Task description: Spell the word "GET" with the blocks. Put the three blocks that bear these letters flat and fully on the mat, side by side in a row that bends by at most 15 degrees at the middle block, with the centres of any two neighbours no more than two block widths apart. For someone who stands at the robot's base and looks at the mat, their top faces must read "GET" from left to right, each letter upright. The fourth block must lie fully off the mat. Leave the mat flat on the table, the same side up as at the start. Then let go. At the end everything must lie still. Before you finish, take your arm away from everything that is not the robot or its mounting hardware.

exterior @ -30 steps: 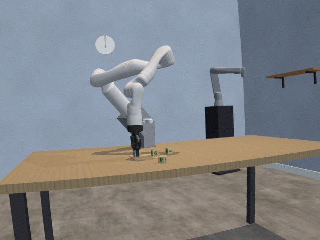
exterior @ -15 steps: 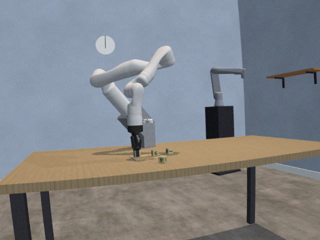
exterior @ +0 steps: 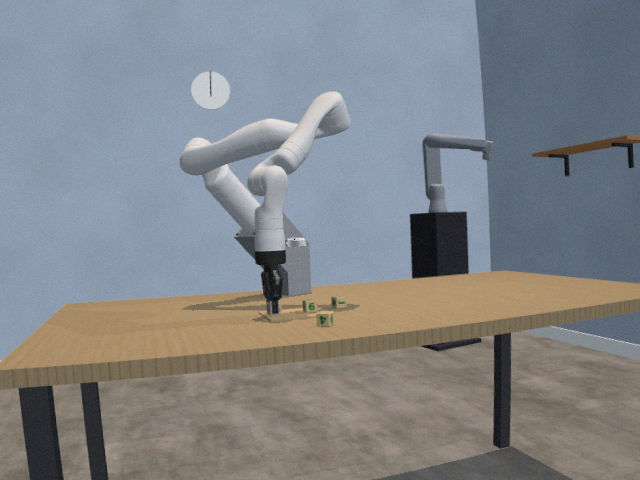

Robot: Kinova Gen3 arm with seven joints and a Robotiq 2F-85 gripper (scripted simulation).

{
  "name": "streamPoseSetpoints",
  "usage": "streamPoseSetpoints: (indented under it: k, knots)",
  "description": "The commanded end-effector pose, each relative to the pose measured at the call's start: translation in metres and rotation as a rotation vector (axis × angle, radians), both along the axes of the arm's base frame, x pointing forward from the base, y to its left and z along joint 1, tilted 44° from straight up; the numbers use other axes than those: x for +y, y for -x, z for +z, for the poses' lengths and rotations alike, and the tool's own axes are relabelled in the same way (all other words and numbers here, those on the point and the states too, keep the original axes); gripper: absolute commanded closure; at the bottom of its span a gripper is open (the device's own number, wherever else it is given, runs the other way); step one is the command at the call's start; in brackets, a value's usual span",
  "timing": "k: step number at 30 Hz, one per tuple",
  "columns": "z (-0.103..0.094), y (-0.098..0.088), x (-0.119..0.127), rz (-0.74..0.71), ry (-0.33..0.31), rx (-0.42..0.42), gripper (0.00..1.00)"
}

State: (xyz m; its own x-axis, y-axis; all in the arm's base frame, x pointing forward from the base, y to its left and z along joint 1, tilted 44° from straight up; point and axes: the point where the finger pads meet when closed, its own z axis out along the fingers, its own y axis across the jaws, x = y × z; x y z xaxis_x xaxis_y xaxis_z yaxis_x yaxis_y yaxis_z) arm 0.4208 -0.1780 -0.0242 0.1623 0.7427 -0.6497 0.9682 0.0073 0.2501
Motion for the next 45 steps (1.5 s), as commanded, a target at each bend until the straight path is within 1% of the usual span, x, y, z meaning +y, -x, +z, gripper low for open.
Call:
streamPoseSetpoints:
  k: [1,7,8,10,11,13,14,16,17,19,20,34,38,40,45]
  knots:
    - [0.0,0.0,0.001,0.001,0.0,-0.001,0.74]
    - [0.0,0.0,0.001,0.001,0.0,-0.001,0.74]
    - [0.0,0.0,0.001,0.001,0.0,-0.001,0.7]
    - [0.0,0.0,0.001,0.001,0.0,-0.001,0.7]
    - [0.0,0.0,0.001,0.001,0.0,-0.001,0.66]
    - [0.0,0.0,0.001,0.001,0.0,-0.001,0.66]
    - [0.0,0.0,0.001,0.001,0.0,-0.001,0.62]
    - [0.0,0.0,0.001,0.001,0.0,-0.001,0.62]
    - [0.0,0.0,0.001,0.001,0.0,-0.001,0.58]
    - [0.0,0.0,0.001,0.001,0.0,-0.001,0.58]
    - [0.0,0.0,0.001,0.001,0.0,-0.001,0.54]
    - [0.002,0.0,0.002,0.001,0.0,-0.001,0.54]
    - [0.009,0.002,0.009,0.001,0.0,-0.001,0.54]
    - [0.009,0.002,0.009,0.001,0.0,-0.001,0.54]
    - [0.026,0.006,0.025,0.001,0.0,-0.001,0.54]
